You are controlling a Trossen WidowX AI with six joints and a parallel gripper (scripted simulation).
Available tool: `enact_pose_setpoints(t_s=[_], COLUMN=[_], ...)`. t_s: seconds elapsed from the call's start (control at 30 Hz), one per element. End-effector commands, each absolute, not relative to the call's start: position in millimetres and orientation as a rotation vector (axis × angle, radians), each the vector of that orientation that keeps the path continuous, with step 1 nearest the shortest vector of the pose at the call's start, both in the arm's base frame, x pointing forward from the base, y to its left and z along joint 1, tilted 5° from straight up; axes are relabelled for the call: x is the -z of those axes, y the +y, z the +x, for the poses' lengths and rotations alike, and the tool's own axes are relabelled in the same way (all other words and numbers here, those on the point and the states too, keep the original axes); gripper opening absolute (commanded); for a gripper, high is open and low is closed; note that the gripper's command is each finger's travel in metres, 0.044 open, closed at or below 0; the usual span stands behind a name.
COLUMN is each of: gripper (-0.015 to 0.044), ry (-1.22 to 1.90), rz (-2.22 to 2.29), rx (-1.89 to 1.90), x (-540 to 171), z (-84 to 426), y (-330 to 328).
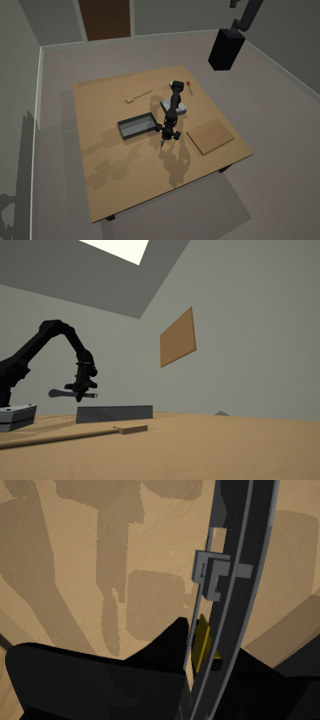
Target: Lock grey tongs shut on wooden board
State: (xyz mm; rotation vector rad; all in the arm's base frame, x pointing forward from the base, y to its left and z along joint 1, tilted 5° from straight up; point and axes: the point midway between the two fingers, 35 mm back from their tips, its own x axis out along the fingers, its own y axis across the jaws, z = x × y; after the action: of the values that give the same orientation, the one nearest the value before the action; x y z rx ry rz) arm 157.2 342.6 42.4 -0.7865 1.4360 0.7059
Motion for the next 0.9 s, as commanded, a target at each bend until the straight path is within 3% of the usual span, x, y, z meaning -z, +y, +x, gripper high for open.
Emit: enact_pose_setpoints(t_s=[0.0, 0.27, 0.6, 0.87], gripper=[-0.015, -0.015, -0.015, -0.015], ry=[1.458, 1.488, 1.493, 1.515], rz=[-0.727, -0.639, -0.623, -0.531], rx=[-0.655, -0.565, -0.551, -0.469], x=[-42, -40, -40, -40], z=[129, 82, 73, 22], y=[359, 378, 380, 392])
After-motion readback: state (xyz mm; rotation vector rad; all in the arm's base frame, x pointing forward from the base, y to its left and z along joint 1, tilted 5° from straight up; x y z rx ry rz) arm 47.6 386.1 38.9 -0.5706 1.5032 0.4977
